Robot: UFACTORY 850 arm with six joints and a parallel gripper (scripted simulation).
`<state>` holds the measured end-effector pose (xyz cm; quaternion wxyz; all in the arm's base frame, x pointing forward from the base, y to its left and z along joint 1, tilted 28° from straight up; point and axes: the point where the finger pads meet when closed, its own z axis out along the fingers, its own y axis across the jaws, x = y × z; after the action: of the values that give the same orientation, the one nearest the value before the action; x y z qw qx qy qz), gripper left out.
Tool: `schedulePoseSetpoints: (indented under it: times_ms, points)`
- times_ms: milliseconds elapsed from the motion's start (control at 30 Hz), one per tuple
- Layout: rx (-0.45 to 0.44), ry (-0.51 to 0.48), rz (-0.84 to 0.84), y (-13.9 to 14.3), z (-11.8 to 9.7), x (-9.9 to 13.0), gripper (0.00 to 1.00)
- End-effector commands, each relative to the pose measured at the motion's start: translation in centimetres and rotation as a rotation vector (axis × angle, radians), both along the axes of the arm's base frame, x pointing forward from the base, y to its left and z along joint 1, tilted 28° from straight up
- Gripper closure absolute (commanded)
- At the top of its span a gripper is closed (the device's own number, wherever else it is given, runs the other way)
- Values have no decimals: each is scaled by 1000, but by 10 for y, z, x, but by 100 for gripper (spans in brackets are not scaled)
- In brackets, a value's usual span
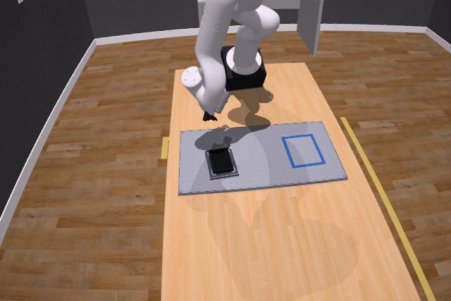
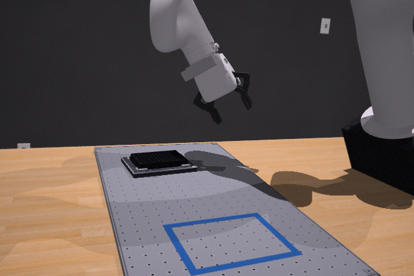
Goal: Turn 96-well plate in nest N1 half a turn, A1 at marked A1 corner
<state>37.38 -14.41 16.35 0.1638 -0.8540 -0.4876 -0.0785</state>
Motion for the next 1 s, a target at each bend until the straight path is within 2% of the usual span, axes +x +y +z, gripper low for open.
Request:
schedulePoseSetpoints:
  times_ms: [0, 100, 167, 267, 400, 567, 833, 967]
  points:
    - [-15, -28, -65, 2, 2, 20, 0]
    - [-29, -58, -140, 3, 5, 34, 0]
    - [-29, -58, -140, 3, 5, 34, 0]
    - [-42, -92, -233, 4, 8, 49, 0]
    - [-44, -97, -248, 4, 12, 66, 0]
    - [-55, -134, -357, 5, 18, 89, 0]
    - [-63, -169, -467, 4, 26, 111, 0]
    - [-68, -201, -578, 4, 34, 130, 0]
